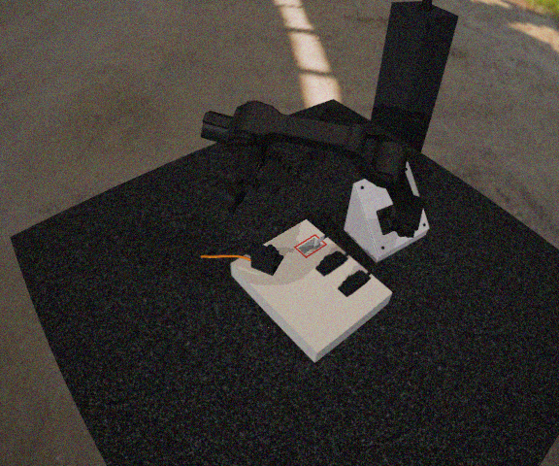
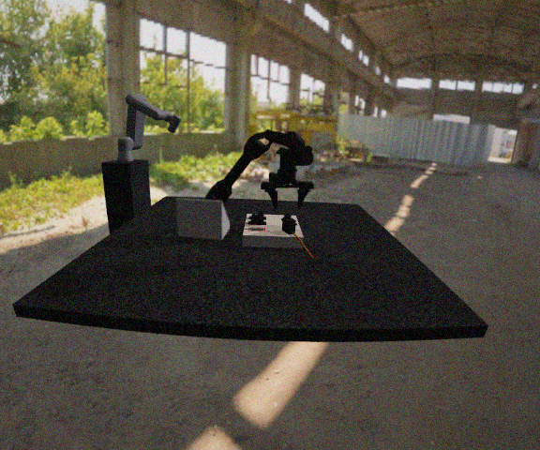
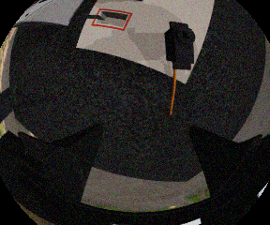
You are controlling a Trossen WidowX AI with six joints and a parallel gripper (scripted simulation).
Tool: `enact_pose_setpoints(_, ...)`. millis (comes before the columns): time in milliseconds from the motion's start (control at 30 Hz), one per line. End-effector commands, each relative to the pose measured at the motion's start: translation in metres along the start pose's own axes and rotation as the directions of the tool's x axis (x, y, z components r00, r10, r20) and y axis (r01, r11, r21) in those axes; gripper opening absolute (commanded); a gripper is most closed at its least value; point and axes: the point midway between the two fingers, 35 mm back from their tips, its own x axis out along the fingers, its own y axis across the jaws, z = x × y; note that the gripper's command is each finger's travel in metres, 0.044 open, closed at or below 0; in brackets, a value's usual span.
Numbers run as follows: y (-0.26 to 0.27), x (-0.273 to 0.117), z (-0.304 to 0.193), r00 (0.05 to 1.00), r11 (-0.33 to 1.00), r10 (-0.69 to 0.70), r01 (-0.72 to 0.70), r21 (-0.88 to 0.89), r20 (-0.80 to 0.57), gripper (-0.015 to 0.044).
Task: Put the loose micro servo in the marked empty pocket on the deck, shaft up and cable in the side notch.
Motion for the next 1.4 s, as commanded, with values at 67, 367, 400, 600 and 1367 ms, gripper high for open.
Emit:
enact_pose_setpoints(67, -0.048, 0.018, 0.064, 0.989, 0.995, -0.011, 0.025, -0.096, 0.148, 0.0440)
enact_pose_setpoints(367, -0.053, 0.029, 0.075, 0.986, 0.994, -0.010, 0.028, -0.106, 0.164, 0.0440)
enact_pose_setpoints(400, -0.053, 0.033, 0.076, 0.986, 0.994, -0.010, 0.028, -0.106, 0.164, 0.0440)
enact_pose_setpoints(600, -0.053, 0.045, 0.079, 0.986, 0.994, -0.011, 0.029, -0.106, 0.165, 0.0440)
enact_pose_setpoints(1367, -0.054, 0.065, 0.083, 0.986, 0.994, -0.011, 0.029, -0.106, 0.165, 0.0256)
